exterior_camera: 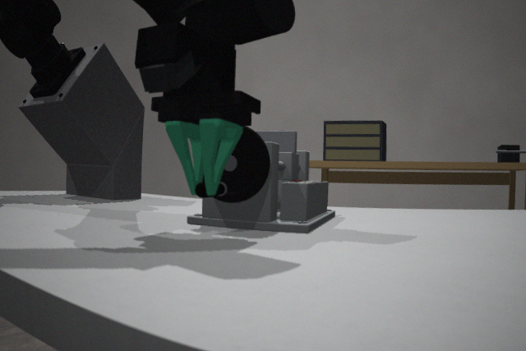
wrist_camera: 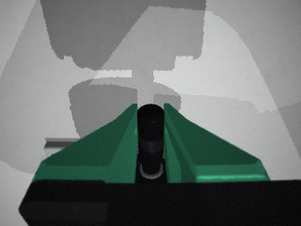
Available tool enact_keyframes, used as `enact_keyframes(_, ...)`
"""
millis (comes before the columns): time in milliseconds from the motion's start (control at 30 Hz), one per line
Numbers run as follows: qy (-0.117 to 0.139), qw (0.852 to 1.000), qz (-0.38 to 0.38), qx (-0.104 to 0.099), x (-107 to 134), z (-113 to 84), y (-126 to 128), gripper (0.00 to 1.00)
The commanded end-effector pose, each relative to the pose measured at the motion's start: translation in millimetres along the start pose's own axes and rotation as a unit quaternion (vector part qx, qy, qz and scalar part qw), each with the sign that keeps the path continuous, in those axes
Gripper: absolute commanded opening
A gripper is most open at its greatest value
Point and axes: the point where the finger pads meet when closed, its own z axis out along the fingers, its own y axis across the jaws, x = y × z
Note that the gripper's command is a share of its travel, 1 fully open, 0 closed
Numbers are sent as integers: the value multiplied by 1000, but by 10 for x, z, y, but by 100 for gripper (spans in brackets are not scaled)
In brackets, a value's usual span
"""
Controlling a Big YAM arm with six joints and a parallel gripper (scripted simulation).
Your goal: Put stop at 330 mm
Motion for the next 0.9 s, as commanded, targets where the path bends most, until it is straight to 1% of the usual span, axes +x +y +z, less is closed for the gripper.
enact_keyframes(0, 4, 1000, 1, 11, -4, 130, 30, 6)
enact_keyframes(100, 4, 1000, 2, 12, -1, 131, 46, 6)
enact_keyframes(300, 4, 1000, 6, 12, -5, 139, 178, 6)
enact_keyframes(533, 2, 1000, 9, 9, -12, 142, 238, 6)
enact_keyframes(633, 3, 1000, 7, 11, -7, 139, 234, 6)
enact_keyframes(667, 4, 1000, 5, 11, 0, 127, 243, 6)
enact_keyframes(767, 3, 1000, -1, 1, 57, 25, 347, 6)
enact_keyframes(867, 3, 1000, -4, -4, 88, -43, 427, 6)
